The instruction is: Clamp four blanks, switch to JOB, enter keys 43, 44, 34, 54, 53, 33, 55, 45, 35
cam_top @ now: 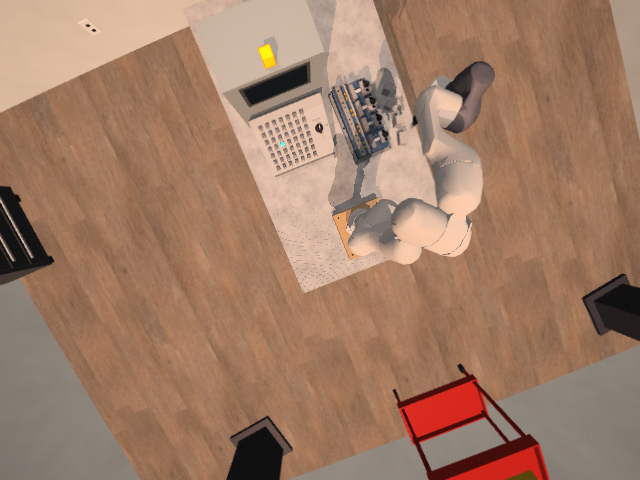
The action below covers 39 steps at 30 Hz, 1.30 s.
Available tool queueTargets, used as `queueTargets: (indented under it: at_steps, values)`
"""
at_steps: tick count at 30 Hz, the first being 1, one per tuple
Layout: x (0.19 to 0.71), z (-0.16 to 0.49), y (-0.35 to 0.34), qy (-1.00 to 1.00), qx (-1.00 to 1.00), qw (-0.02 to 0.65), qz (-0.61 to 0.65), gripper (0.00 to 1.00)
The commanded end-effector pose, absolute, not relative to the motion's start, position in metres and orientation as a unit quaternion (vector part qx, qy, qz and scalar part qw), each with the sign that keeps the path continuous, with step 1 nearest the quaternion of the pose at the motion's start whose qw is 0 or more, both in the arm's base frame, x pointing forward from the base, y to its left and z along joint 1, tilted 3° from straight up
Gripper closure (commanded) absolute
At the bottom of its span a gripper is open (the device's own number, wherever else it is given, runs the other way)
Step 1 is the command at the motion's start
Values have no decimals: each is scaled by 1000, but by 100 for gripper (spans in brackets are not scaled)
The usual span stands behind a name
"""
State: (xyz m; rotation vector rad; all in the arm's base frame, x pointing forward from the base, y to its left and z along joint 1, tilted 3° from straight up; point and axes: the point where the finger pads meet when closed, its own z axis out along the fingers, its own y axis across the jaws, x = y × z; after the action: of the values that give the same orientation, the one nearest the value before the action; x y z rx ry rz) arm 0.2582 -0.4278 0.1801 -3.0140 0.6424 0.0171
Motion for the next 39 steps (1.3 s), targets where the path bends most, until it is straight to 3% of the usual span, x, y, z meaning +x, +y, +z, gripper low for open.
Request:
queueTargets:
  at_steps: [1,39]
  values:
    - [259,175,-428,204,-979,29,4,60]
    - [260,36,-421,204,-979,29,4,60]
